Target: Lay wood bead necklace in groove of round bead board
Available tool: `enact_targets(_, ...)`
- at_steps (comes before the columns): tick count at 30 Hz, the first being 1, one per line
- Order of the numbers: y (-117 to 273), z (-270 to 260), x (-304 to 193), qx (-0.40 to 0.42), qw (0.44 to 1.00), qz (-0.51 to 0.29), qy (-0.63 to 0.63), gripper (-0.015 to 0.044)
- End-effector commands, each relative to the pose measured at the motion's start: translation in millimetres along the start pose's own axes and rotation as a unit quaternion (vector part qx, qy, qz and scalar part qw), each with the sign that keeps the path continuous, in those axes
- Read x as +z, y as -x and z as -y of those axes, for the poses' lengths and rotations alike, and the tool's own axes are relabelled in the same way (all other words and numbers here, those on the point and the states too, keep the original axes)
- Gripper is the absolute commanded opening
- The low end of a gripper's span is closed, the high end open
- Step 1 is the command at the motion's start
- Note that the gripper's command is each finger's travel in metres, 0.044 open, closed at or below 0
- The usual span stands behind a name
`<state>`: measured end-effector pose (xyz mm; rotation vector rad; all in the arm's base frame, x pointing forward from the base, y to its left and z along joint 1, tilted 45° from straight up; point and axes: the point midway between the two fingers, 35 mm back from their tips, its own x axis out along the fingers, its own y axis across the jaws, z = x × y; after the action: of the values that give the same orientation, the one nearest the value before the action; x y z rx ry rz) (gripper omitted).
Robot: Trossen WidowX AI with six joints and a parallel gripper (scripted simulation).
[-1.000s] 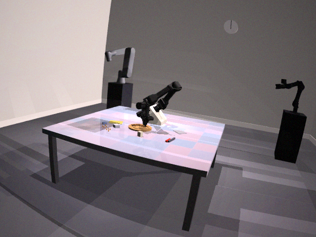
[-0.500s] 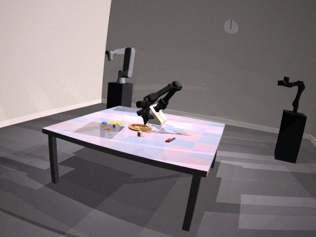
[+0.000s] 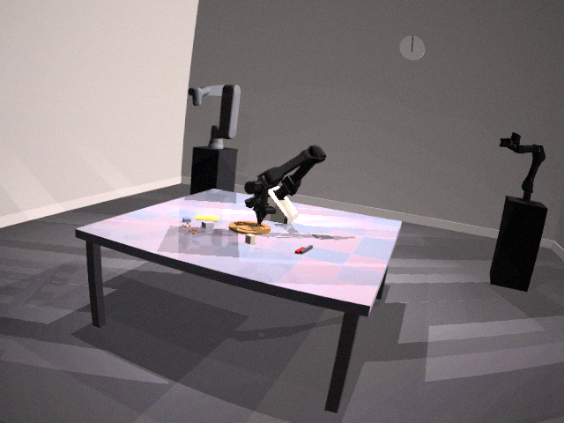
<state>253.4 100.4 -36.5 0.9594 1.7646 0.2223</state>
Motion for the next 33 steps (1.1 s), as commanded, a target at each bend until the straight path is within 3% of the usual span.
enact_targets(1,-6.0,1.5,-2.9,-0.001,1.0,-0.006,-0.004,0.0)
enact_targets(4,-6.0,1.5,-2.9,-0.001,1.0,-0.006,-0.004,0.0)
enact_targets(21,-0.7,1.2,-2.1,-0.001,1.0,-0.004,-0.003,0.044)
enact_targets(33,5.5,1.2,-1.9,-0.001,1.0,-0.006,-0.004,0.044)
